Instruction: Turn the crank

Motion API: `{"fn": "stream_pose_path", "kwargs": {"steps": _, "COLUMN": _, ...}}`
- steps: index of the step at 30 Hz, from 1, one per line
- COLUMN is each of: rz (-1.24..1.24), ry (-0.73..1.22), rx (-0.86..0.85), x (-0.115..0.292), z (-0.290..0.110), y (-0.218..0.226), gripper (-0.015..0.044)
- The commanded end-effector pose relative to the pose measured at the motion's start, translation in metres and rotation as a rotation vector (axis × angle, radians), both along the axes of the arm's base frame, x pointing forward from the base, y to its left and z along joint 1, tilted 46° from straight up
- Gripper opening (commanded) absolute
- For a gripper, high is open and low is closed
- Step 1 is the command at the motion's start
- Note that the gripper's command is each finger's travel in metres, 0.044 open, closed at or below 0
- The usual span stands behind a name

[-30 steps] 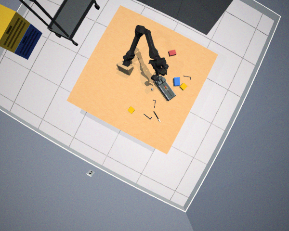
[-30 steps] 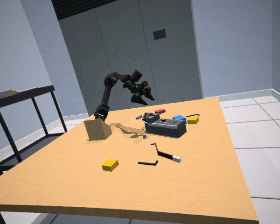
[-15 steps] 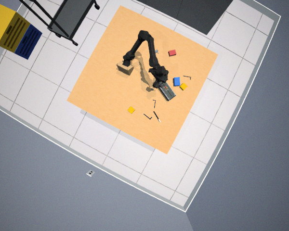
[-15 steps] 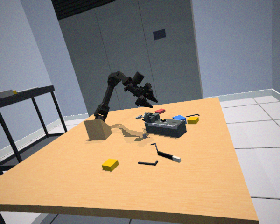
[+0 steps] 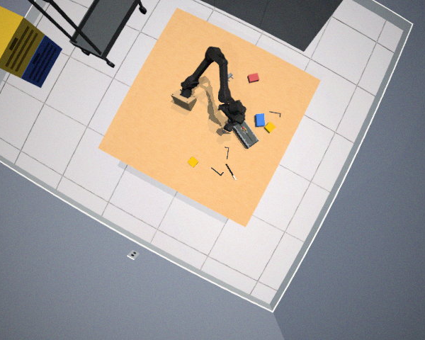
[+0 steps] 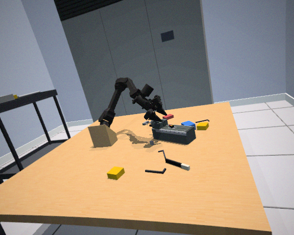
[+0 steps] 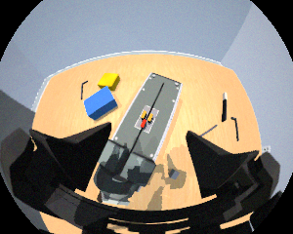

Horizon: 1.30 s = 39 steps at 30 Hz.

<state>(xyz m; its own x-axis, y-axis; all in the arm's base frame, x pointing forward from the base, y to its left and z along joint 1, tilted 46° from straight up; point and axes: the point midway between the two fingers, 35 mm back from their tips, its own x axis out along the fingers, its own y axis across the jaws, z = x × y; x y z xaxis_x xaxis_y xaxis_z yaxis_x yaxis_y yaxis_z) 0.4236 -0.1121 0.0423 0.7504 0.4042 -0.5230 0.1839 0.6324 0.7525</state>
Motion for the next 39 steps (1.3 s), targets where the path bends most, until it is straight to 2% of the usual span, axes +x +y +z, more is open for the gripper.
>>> {"fn": "stream_pose_path", "kwargs": {"steps": 1, "rz": -0.002, "ry": 0.006, "rx": 0.003, "x": -0.001, "z": -0.002, "y": 0.001, "gripper": 0.044}}
{"fn": "stream_pose_path", "kwargs": {"steps": 10, "rz": -0.002, "ry": 0.006, "rx": 0.003, "x": -0.001, "z": -0.001, "y": 0.0, "gripper": 0.044}}
{"fn": "stream_pose_path", "kwargs": {"steps": 20, "rz": 0.0, "ry": 0.002, "rx": -0.001, "x": -0.005, "z": 0.039, "y": -0.04, "gripper": 0.044}}
{"fn": "stream_pose_path", "kwargs": {"steps": 39, "rz": -0.138, "ry": 0.166, "rx": -0.017, "x": -0.057, "z": 0.091, "y": 0.013, "gripper": 0.044}}
